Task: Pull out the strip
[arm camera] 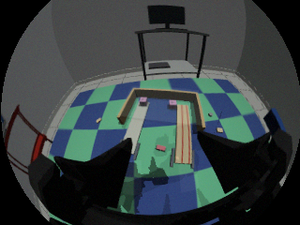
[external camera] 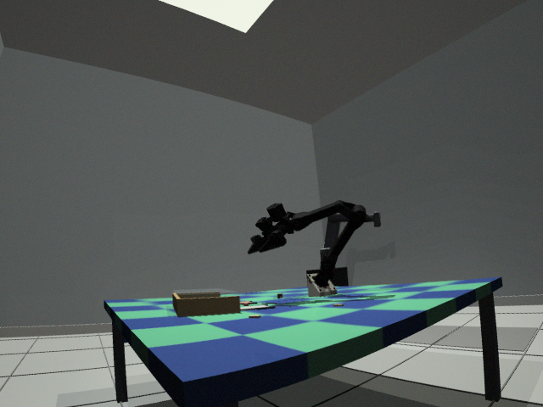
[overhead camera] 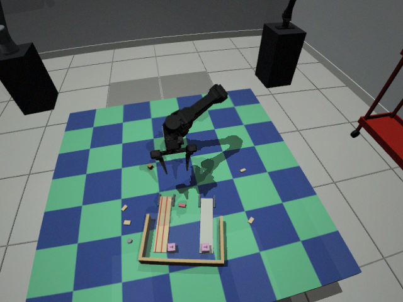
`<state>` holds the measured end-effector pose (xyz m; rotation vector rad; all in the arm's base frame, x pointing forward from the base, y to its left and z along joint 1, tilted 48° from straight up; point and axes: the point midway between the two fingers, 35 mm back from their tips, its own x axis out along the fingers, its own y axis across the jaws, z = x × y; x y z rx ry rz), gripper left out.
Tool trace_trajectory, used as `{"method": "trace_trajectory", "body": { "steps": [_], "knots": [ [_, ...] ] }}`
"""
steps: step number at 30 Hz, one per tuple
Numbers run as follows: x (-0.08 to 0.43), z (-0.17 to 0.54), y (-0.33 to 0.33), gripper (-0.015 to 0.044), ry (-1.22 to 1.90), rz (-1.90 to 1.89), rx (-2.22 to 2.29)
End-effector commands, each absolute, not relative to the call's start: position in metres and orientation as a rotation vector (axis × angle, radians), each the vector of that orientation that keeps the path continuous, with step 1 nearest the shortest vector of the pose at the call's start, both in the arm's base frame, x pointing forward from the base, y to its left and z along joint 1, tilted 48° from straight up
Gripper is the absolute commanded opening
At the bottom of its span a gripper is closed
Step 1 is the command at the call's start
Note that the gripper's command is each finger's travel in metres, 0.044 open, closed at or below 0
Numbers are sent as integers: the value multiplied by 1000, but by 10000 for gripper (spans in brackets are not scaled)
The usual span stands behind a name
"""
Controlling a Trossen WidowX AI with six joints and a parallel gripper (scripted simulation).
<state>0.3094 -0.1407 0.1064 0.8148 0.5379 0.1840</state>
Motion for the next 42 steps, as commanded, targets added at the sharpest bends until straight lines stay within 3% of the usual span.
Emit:
{"method": "trace_trajectory", "body": {
  "steps": [1,6,21,31,42],
  "knots": [
    [309,105,-139,400,540,188,823],
    [309,105,-139,400,540,188,823],
    [393,109,-68,6,1077,347,918],
    [405,119,11,0,1506,428,890],
    [407,118,12,0,1514,429,889]
  ]
}}
